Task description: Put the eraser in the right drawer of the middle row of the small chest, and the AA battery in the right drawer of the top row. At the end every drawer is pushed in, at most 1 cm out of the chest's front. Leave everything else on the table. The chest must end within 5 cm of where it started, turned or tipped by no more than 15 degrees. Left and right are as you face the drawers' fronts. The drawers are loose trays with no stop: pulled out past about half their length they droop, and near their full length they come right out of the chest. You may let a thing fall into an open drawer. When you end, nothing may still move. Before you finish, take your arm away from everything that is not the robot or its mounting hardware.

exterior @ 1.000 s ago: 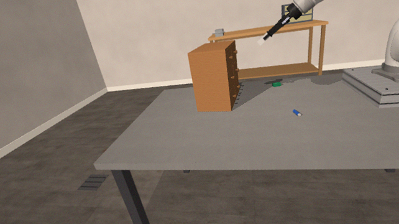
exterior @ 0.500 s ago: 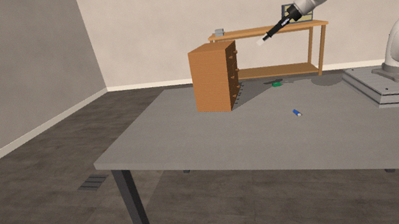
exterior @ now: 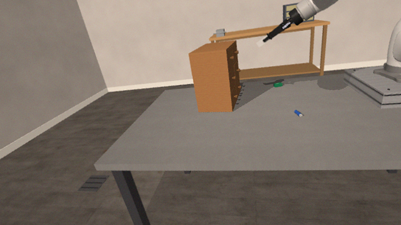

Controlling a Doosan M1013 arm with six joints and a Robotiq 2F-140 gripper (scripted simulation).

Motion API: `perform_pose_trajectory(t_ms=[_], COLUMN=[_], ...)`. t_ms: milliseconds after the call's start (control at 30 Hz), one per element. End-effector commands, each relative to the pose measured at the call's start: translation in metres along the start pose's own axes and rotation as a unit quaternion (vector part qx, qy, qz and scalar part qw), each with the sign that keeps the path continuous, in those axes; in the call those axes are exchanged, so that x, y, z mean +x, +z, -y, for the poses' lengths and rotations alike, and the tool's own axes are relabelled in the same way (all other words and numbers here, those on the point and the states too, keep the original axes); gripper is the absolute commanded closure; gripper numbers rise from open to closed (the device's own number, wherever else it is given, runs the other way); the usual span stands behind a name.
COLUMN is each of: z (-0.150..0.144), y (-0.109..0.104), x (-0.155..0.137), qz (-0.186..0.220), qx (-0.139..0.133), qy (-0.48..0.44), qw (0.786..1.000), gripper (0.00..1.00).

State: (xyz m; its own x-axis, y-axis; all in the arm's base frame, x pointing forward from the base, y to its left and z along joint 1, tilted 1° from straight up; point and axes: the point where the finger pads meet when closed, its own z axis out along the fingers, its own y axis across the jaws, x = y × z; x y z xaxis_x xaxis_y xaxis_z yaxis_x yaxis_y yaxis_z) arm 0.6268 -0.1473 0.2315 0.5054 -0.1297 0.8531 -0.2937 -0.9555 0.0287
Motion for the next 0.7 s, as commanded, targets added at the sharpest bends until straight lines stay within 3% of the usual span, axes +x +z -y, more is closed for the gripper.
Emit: perform_pose_trajectory(t_ms=[0,667], z=[-0.001,-0.001], y=[0.007,0.02], x=[-0.002,-0.005], qz=[-0.041,-0.098], qx=[0.034,0.033], qy=[0.003,0.005], qw=[0.999,0.995], gripper=[1.0,1.0])
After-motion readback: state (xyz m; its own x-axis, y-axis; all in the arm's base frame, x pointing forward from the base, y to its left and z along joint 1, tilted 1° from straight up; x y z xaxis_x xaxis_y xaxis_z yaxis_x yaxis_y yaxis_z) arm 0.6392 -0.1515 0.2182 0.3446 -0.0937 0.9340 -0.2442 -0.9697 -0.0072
